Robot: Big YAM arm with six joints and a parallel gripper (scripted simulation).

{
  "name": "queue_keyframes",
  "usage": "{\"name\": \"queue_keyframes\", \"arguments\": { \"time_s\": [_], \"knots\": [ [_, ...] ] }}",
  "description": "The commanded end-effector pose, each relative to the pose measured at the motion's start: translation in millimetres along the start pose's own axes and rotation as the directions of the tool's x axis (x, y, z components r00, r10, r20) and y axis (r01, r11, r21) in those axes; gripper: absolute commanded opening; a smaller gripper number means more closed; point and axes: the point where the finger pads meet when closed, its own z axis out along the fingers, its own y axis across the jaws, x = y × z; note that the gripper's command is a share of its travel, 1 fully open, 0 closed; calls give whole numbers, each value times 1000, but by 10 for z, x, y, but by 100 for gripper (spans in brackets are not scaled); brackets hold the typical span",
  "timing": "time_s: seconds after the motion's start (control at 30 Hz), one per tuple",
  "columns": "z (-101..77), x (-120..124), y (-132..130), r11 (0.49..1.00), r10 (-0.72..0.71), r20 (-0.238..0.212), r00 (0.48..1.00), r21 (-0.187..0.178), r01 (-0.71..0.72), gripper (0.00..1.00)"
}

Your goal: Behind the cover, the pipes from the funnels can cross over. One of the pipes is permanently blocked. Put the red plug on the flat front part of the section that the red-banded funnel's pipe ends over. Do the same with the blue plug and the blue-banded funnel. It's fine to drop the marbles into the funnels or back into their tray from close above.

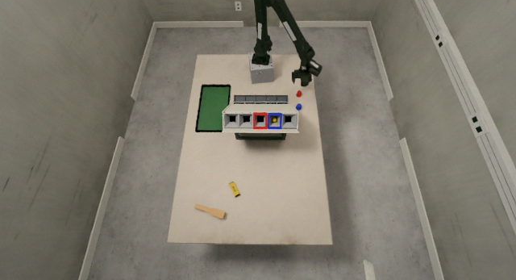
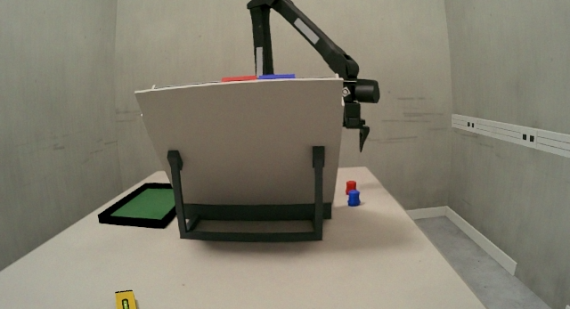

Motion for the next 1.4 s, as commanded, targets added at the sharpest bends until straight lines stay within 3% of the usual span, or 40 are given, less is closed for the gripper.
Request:
{"name": "queue_keyframes", "arguments": {
  "time_s": [0.0, 1.37],
  "knots": [
    [-42, -78, 164, 1000, 3, 14, 1000, -22, -2, 87],
    [-65, -123, 267, 1000, 1, 9, 1000, -11, -1, 87]
  ]
}}
